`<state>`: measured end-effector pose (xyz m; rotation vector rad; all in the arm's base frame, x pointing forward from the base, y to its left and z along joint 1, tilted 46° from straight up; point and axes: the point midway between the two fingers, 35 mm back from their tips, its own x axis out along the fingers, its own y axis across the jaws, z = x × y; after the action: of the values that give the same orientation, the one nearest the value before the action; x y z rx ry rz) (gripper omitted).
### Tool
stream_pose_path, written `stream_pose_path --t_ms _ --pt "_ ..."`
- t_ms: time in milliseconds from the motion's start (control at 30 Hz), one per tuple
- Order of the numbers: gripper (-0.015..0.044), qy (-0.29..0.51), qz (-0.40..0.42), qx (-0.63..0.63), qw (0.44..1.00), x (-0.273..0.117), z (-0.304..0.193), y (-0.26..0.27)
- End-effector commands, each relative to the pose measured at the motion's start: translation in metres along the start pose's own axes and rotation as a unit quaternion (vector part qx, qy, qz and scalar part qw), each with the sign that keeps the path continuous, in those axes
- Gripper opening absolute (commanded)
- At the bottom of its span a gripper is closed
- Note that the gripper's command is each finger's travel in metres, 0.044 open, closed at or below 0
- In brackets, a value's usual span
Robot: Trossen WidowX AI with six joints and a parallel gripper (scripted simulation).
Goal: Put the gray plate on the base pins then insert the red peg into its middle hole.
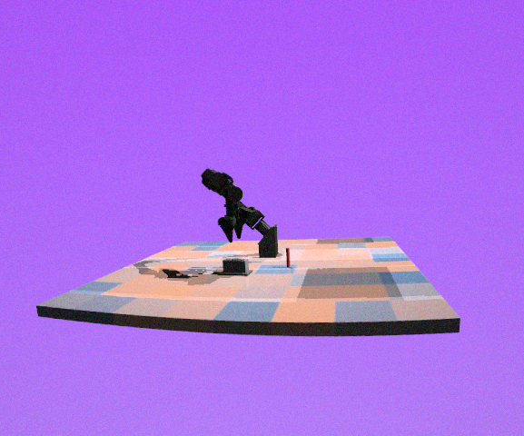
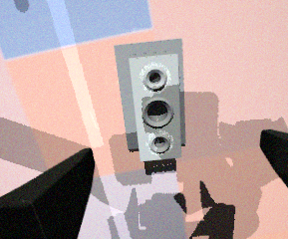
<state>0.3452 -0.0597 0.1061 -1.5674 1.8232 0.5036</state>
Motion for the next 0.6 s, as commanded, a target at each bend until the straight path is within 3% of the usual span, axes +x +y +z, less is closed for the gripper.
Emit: stream_pose_path --t_ms 0,100,300,567 --pt "0.044 0.001 0.005 0.005 1.0 -0.008 -0.002 0.002" --pt "0.044 0.0 0.004 0.031 1.0 -0.009 0.003 0.003" --pt "0.044 -0.008 0.006 0.26 0.966 -0.011 0.045 0.017" --pt "0.044 -0.011 0.013 0.549 0.835 -0.013 0.099 0.046"
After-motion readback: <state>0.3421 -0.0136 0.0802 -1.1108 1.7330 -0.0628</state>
